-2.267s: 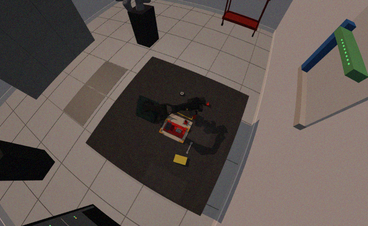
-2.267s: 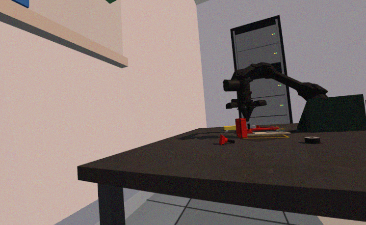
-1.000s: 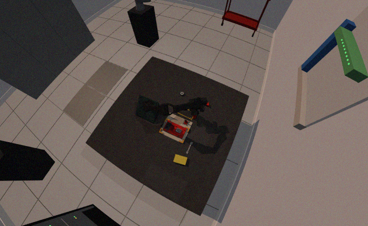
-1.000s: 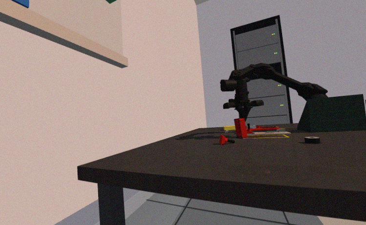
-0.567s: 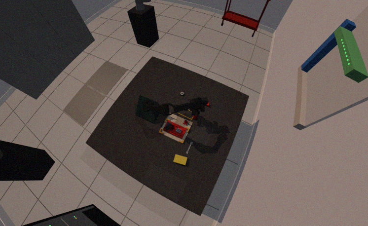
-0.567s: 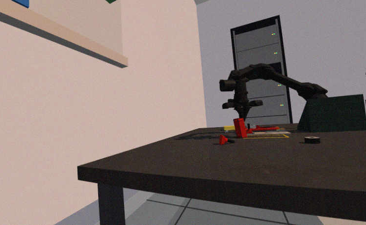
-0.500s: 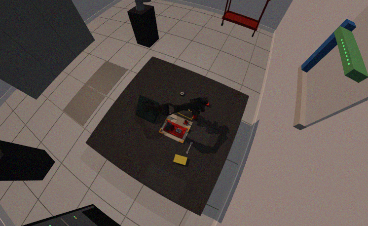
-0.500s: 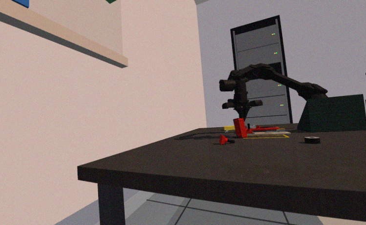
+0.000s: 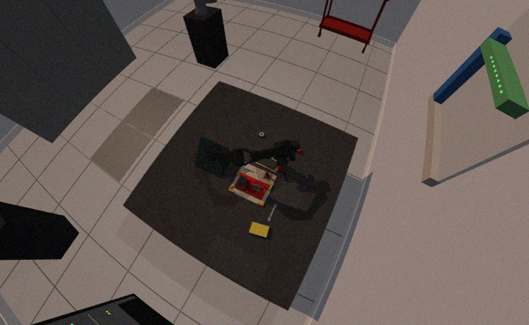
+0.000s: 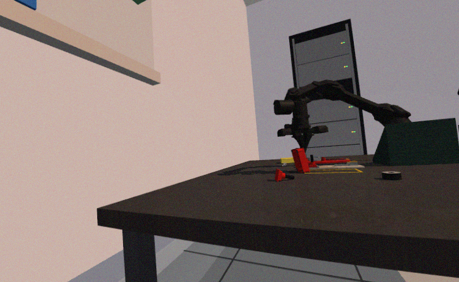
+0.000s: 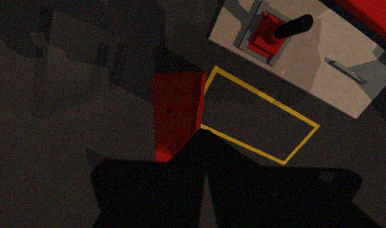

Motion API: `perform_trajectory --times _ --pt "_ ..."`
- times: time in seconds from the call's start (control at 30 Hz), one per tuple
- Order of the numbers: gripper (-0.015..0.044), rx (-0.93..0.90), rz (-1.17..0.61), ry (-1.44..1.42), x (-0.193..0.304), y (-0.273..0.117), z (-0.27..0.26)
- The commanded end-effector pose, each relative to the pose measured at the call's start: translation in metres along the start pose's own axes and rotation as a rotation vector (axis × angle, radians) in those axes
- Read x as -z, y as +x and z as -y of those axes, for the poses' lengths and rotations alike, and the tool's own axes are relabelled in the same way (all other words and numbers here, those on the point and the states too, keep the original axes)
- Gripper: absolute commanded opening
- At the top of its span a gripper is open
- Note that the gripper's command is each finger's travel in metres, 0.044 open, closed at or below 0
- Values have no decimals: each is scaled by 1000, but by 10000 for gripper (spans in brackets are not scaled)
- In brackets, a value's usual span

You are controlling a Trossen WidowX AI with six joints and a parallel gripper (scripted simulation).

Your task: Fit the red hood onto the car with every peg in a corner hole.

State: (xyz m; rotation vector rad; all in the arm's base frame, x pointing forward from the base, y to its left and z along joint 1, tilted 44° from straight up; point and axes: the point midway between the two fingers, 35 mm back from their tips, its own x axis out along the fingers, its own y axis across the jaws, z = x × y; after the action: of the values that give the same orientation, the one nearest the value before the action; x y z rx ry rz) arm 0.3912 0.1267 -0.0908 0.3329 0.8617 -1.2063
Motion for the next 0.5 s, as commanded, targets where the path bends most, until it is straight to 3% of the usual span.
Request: perform_trajectory --times 0.0,0.47 --pt "0 -3 3 -2 -1 -1 -3" --pt "0 -3 3 -2 -1 -1 -8"
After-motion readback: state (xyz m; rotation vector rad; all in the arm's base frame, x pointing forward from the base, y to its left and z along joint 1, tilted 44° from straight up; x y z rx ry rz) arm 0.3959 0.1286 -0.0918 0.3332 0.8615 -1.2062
